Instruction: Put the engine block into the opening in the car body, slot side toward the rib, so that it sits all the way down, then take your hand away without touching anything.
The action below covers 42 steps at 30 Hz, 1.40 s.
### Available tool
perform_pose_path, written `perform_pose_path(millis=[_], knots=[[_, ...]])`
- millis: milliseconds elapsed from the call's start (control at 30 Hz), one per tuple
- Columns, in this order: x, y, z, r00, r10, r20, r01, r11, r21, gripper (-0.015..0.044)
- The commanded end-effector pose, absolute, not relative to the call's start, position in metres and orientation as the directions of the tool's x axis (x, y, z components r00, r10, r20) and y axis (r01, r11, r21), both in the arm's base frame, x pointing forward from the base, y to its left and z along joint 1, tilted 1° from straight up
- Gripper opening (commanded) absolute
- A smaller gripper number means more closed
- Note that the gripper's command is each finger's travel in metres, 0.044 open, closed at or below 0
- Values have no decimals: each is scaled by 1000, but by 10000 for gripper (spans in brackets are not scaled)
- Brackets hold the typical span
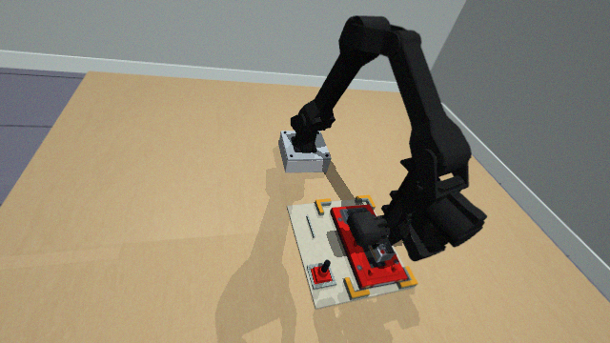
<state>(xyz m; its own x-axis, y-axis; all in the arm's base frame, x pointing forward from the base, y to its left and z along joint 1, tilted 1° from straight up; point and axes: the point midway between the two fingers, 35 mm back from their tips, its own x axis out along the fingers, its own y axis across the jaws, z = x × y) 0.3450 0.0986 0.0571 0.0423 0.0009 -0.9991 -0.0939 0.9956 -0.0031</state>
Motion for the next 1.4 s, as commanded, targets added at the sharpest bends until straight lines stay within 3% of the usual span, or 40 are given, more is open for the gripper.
perform_pose_path(millis=[0, 1367], knots=[[345, 98, 55, 43, -5, -999, -59, 998, -7, 159], [346, 98, 49, 43, -5, -999, -44, 999, -7, 159]])
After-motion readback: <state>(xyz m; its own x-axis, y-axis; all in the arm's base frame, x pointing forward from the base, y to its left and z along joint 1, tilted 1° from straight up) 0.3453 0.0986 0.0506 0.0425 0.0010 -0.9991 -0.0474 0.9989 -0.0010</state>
